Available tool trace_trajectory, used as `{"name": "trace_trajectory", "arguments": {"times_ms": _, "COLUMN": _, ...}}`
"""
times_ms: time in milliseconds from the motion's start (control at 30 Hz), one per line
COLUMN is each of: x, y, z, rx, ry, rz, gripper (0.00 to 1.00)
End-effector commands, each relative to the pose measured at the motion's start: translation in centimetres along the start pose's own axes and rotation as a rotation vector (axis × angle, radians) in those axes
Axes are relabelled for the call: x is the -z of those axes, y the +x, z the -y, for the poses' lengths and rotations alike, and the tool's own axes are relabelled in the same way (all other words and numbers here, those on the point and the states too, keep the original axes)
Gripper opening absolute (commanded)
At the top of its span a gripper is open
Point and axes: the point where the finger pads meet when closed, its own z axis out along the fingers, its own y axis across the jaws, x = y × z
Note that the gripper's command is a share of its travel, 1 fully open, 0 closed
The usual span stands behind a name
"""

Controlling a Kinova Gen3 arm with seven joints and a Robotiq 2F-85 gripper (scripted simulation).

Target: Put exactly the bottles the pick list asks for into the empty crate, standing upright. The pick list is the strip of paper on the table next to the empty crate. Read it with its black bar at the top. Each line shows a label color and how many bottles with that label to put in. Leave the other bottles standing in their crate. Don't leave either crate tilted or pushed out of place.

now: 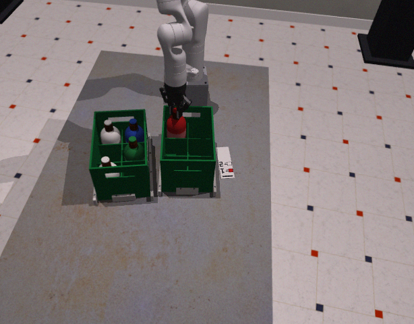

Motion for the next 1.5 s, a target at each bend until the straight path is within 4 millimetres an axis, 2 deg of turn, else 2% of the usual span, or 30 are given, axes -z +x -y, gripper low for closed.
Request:
{"name": "trace_trajectory", "arguments": {"times_ms": 0, "x": -0.18, "y": -0.04, "z": -0.02, "rx": 0.000, "ry": 0.000, "rz": 0.002, "gripper": 0.10}}
{"name": "trace_trajectory", "arguments": {"times_ms": 1467, "x": -0.68, "y": -0.03, "z": -0.02, "rx": 0.000, "ry": 0.000, "rz": 0.002, "gripper": 0.10}}
